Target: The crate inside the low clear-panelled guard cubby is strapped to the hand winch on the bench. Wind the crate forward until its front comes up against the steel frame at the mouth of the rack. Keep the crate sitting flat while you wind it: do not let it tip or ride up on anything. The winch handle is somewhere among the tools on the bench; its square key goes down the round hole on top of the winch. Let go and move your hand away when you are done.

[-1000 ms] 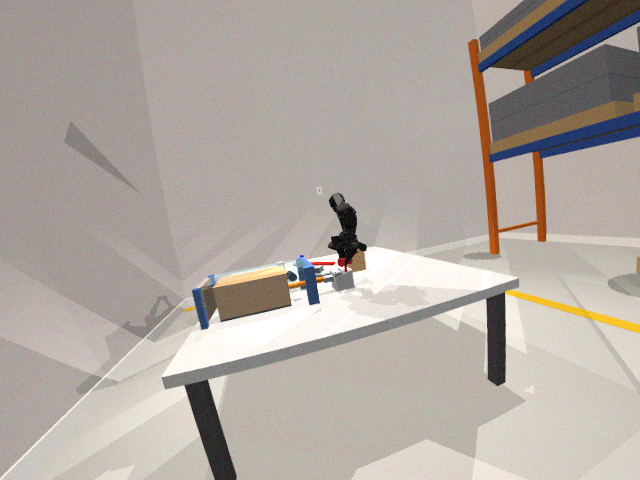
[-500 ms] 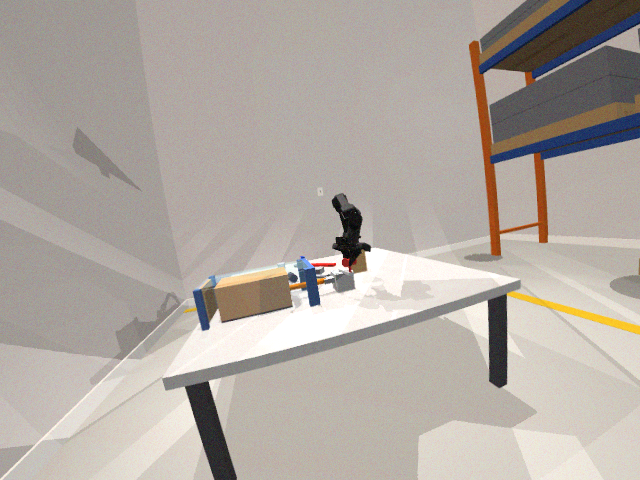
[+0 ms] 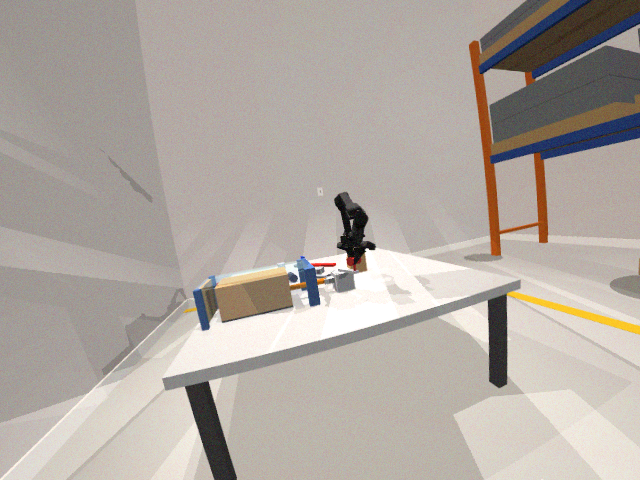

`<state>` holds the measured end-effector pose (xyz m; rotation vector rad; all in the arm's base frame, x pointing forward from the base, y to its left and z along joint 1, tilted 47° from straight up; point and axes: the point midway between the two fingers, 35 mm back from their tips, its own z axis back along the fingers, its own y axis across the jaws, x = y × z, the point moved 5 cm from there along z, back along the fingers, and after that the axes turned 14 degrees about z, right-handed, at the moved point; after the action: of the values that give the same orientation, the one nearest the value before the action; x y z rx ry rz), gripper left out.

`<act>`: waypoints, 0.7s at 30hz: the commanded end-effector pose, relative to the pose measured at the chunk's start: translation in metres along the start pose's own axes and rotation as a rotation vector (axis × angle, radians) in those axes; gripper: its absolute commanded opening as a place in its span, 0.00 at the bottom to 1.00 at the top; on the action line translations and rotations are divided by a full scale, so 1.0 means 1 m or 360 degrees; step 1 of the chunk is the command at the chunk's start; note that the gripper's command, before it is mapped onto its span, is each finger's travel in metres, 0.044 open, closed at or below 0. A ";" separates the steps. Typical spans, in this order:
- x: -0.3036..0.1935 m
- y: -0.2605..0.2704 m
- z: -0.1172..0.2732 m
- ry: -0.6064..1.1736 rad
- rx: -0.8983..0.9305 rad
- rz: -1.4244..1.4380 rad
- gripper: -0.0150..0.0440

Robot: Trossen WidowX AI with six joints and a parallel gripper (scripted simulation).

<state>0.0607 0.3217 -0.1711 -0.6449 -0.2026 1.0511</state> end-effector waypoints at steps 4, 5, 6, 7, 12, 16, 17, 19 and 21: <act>-0.021 0.006 0.007 0.0044 0.0015 0.0042 0.25; -0.023 0.007 0.008 0.0044 0.0015 0.0043 0.25; -0.024 0.007 0.009 0.0044 0.0015 0.0043 0.25; -0.026 0.007 0.010 0.0044 0.0015 0.0043 0.25; -0.032 0.007 0.013 0.0045 0.0015 0.0043 0.25; -0.037 0.006 0.015 0.0045 0.0015 0.0044 0.25; -0.039 0.006 0.016 0.0046 0.0015 0.0044 0.25; -0.042 0.006 0.017 0.0046 0.0015 0.0044 0.25; -0.044 0.005 0.018 0.0046 0.0015 0.0044 0.25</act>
<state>0.0371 0.3057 -0.1593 -0.6373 -0.1944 1.0590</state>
